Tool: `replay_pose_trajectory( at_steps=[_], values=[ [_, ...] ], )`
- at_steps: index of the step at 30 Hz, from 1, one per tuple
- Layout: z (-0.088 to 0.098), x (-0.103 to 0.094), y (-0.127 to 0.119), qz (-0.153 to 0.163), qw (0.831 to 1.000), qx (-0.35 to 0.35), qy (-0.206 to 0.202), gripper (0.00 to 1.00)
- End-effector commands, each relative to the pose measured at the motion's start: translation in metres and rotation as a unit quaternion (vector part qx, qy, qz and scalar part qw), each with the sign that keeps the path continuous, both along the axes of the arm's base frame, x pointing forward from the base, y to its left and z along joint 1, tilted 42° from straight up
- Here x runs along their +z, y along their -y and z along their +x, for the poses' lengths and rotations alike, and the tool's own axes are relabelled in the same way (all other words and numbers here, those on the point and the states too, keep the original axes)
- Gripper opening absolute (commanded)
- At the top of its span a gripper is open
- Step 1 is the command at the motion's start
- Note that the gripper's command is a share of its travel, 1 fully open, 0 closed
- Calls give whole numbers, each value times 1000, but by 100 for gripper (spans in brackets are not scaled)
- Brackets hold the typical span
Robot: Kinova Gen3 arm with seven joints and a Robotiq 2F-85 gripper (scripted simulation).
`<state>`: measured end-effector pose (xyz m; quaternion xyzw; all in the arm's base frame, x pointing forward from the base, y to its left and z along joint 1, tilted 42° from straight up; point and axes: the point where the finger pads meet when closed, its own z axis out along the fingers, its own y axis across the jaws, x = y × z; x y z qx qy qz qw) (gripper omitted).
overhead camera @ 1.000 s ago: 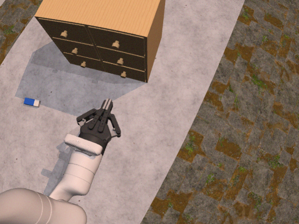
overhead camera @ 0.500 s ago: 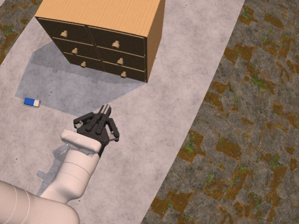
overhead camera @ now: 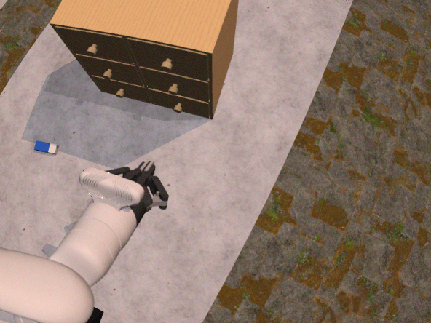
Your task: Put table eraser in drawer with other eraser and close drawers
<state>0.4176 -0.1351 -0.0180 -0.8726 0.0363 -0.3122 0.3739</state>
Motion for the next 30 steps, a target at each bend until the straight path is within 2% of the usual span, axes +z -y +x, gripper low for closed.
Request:
replay_pose_trajectory(
  at_steps=[1,7,14,16,23,30],
  values=[
    [4,9,4,-10,999,30,-19,0],
    [-6,20,14,-20,993,84,-75,0],
    [-18,31,27,-38,978,148,-145,0],
    [-18,31,27,-38,978,148,-145,0],
    [-29,38,38,-51,956,202,-206,0],
    [-34,44,44,-59,941,231,-238,0]
  ],
)
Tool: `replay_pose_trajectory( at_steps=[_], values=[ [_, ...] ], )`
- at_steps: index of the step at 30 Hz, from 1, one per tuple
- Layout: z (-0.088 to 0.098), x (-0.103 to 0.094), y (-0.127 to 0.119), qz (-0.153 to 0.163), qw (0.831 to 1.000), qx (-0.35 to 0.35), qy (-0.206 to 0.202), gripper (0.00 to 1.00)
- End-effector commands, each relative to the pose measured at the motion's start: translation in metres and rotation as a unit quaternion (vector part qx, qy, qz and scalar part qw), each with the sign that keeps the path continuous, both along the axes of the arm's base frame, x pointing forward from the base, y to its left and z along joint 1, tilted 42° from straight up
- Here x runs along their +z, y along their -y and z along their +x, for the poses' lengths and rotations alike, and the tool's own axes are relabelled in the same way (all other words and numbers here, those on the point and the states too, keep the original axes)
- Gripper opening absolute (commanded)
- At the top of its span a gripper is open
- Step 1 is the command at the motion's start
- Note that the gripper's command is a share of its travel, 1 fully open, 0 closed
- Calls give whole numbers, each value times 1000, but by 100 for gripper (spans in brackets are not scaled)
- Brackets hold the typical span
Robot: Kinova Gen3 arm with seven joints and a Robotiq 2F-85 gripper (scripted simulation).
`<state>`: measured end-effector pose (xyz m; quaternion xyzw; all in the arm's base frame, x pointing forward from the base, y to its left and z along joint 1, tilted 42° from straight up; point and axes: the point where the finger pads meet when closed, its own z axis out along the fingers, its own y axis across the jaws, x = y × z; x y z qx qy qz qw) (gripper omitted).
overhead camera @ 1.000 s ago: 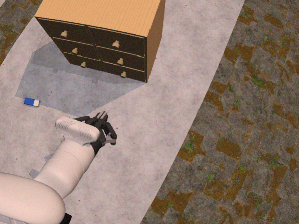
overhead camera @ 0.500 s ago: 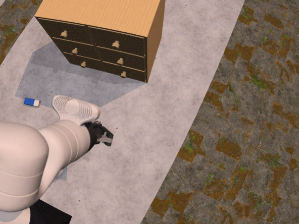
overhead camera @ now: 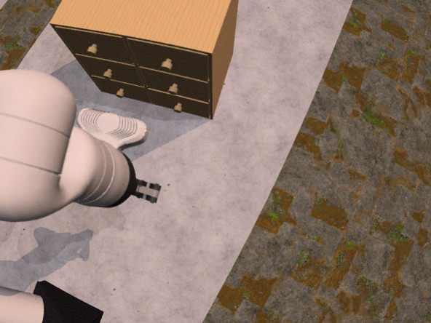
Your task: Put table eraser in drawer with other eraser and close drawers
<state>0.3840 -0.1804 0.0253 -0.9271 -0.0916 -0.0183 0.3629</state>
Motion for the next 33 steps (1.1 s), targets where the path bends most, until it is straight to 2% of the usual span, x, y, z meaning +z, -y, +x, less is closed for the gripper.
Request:
replay_pose_trajectory(
  at_steps=[1,33],
  values=[
    [-1,1,-1,-1,1000,13,-16,0],
    [0,3,-3,1,1000,16,-16,0]
  ],
)
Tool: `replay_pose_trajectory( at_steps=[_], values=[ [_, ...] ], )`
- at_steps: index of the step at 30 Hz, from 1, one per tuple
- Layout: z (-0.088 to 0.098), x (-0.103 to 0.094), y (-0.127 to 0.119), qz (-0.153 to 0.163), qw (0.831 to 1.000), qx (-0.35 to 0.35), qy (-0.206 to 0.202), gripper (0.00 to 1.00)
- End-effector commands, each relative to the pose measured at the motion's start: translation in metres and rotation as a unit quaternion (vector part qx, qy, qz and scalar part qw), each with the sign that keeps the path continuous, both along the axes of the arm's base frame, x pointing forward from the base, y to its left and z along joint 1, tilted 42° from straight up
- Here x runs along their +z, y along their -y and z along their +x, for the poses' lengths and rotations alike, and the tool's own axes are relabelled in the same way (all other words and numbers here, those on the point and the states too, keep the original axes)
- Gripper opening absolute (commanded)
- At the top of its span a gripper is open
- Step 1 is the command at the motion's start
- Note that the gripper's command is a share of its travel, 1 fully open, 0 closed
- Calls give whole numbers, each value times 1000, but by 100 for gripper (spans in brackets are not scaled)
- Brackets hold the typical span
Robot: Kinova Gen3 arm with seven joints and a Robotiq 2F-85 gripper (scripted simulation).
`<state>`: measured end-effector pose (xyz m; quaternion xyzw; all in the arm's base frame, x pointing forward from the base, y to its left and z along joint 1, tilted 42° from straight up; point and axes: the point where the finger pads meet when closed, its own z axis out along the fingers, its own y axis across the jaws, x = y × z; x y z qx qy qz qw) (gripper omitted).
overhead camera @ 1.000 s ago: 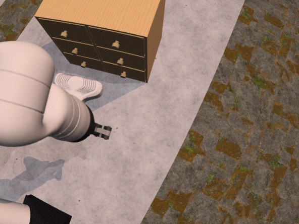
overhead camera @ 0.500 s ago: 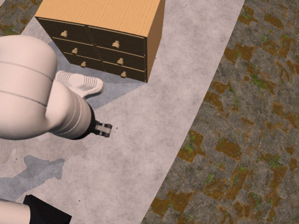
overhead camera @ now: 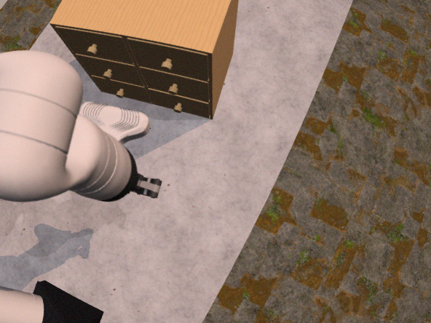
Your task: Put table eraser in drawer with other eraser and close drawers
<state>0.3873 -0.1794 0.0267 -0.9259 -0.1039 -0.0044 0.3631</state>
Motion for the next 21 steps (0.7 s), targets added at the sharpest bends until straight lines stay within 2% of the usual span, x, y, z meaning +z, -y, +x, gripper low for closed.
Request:
replay_pose_trajectory(
  at_steps=[1,9,19,21],
  values=[
    [-3,3,-3,1,1000,-1,-7,0],
    [-4,20,-19,-3,1000,-4,-7,0],
    [-13,79,-84,-3,1000,-5,-7,0],
    [-13,79,-84,-3,1000,-5,-7,0]
  ],
)
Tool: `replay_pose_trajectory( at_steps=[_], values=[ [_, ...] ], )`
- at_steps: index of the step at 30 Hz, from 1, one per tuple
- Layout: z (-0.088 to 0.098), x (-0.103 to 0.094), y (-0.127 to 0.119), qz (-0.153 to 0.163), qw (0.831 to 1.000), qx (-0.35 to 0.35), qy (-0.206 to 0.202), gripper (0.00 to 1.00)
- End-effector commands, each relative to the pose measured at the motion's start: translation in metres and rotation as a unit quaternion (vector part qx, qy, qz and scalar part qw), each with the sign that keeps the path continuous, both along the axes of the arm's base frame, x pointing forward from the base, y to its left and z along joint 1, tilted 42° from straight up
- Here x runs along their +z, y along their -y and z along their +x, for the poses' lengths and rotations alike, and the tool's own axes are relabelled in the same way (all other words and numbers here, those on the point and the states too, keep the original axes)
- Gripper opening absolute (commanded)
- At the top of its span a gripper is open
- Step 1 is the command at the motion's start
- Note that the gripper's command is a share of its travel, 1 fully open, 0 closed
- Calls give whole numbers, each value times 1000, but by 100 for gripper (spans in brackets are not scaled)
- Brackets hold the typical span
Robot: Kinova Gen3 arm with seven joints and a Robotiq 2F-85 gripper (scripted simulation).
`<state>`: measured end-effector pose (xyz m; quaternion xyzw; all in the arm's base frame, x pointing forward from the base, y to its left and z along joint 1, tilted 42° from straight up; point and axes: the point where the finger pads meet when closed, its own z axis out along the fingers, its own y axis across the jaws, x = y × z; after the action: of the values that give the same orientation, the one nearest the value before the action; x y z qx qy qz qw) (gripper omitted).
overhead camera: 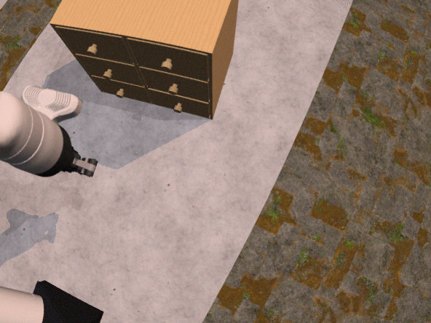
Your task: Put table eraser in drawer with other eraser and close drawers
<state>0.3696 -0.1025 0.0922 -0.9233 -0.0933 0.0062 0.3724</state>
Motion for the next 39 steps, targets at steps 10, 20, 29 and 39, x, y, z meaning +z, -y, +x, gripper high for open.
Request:
replay_pose_trajectory(
  at_steps=[10,20,29,39],
  values=[
    [1,37,-32,-9,1000,5,11,0],
    [2,33,-31,-10,1000,1,17,0],
    [8,29,-35,-4,998,-33,51,0],
    [17,21,-48,12,991,-84,106,0]
  ],
)
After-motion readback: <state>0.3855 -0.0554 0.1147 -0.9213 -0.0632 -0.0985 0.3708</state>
